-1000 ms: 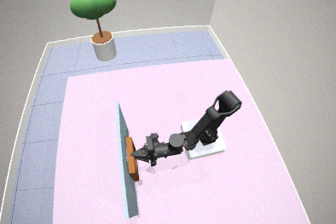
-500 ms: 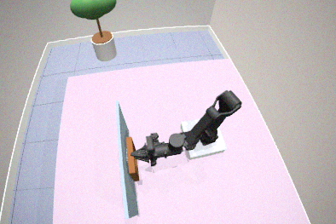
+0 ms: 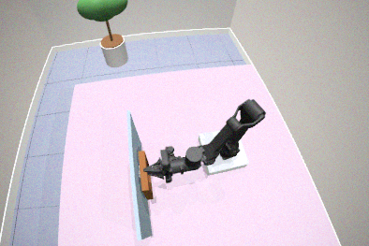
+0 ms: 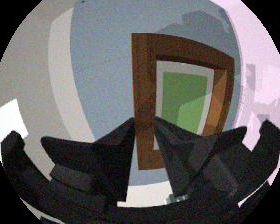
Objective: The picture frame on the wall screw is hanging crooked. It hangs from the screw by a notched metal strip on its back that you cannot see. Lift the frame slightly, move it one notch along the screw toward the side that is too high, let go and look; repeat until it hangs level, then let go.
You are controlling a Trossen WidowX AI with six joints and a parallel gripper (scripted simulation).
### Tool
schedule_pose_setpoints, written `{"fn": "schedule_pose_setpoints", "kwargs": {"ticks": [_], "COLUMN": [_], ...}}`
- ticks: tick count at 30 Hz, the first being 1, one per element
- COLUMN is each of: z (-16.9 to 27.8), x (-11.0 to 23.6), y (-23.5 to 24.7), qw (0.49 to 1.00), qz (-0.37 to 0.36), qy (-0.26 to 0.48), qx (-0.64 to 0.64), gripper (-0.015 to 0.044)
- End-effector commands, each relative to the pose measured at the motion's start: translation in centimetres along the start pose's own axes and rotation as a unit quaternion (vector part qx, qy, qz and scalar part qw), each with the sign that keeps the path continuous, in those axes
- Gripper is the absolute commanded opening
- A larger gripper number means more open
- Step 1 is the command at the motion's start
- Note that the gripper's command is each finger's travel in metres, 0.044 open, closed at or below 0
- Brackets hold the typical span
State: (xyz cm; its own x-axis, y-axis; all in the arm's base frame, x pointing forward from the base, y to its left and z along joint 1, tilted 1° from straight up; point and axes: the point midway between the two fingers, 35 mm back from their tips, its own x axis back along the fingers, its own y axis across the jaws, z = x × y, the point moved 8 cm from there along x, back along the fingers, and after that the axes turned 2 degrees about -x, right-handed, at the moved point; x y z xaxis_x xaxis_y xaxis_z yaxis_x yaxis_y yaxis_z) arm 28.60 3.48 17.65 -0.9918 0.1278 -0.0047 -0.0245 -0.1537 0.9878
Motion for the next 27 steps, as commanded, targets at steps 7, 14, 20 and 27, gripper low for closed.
{"fn": "schedule_pose_setpoints", "kwargs": {"ticks": [7, 14, 20, 27], "z": [0.13, 0.29, 0.55, 0.63], "x": [-0.04, -0.04, -0.04, -0.04], "y": [0.23, 0.19, 0.19, 0.2], "qw": [1.0, 1.0, 1.0, 1.0], "qz": [-0.005, -0.005, -0.005, -0.005], "qy": [-0.001, -0.001, -0.001, -0.001], "qx": [0.0, 0.0, 0.0, 0.0], "gripper": [0.0, 0.0, 0.0, 0.0]}}
